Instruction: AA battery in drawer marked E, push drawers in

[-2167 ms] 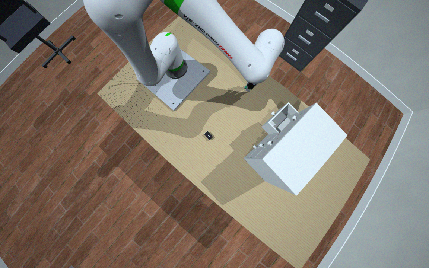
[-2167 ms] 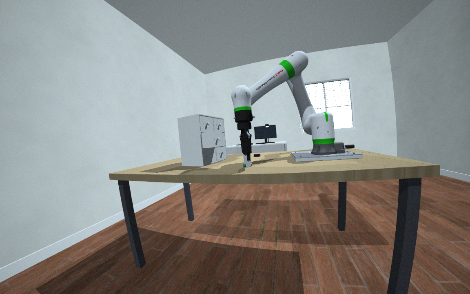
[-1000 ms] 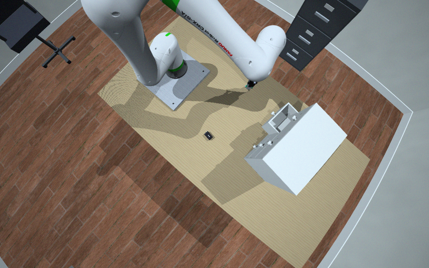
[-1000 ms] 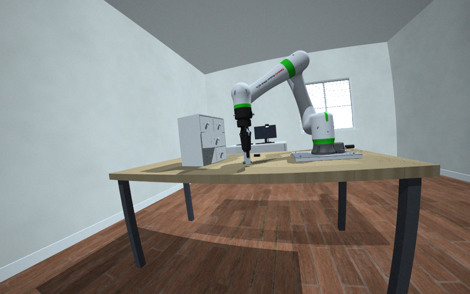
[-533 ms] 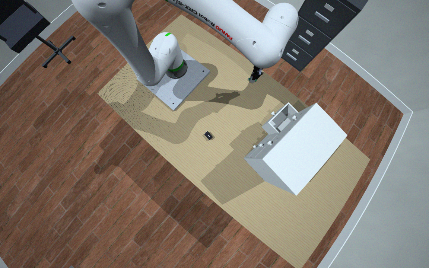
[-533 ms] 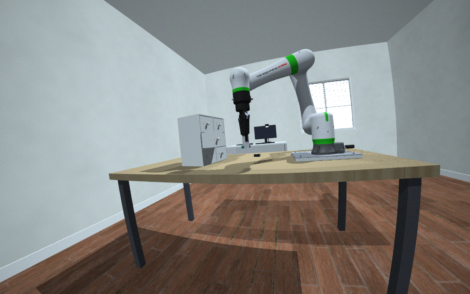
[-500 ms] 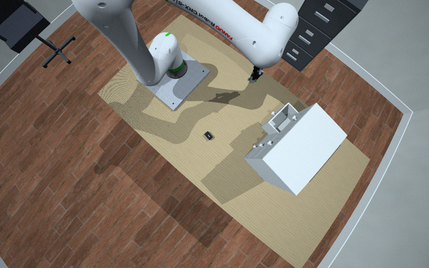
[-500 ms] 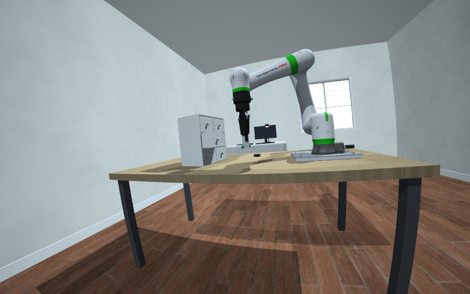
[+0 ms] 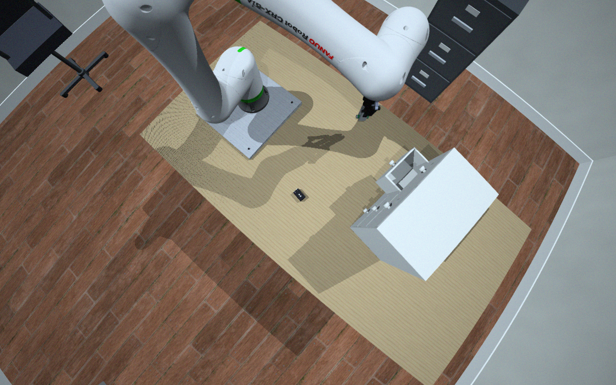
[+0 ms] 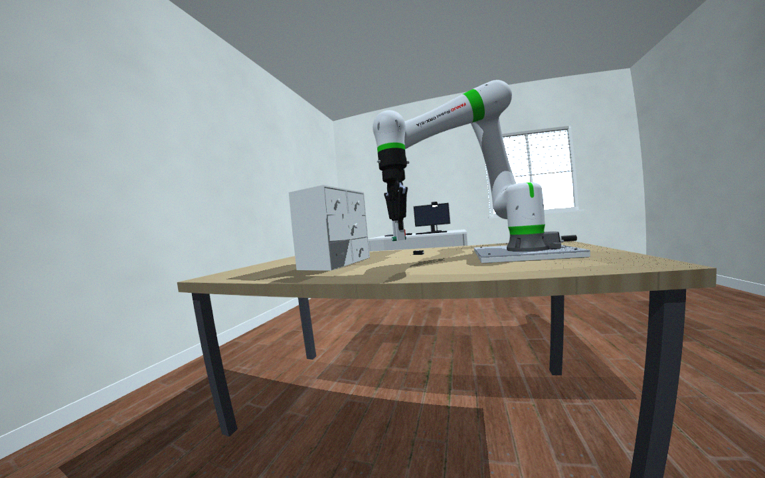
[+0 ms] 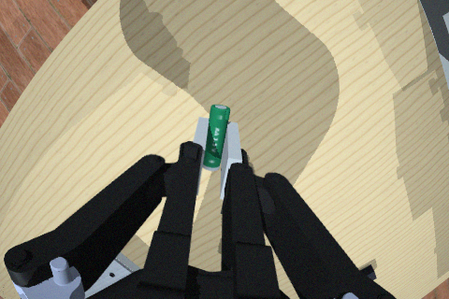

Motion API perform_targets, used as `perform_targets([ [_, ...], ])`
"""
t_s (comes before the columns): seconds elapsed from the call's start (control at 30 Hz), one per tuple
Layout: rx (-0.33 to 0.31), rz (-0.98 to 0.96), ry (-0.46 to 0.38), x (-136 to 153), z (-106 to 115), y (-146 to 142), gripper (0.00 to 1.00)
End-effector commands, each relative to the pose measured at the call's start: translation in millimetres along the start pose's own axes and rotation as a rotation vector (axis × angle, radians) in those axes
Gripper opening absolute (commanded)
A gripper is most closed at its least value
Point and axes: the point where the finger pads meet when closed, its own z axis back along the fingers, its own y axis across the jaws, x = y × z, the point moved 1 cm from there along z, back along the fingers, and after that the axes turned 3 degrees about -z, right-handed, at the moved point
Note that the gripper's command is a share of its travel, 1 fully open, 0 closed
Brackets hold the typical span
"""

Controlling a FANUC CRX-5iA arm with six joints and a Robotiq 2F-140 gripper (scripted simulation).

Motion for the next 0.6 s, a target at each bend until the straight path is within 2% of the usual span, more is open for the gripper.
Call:
perform_targets([
  [0.0,-0.003,0.191,0.002,0,0,11,0.06],
  [0.27,0.007,0.641,-0.003,2,0,48,0.06],
  [0.33,0.007,0.641,-0.003,2,0,48,0.06],
  [0.37,0.008,0.781,-0.004,3,0,54,0.06],
  [0.57,0.021,1.054,-0.016,7,0,86,0.06],
])
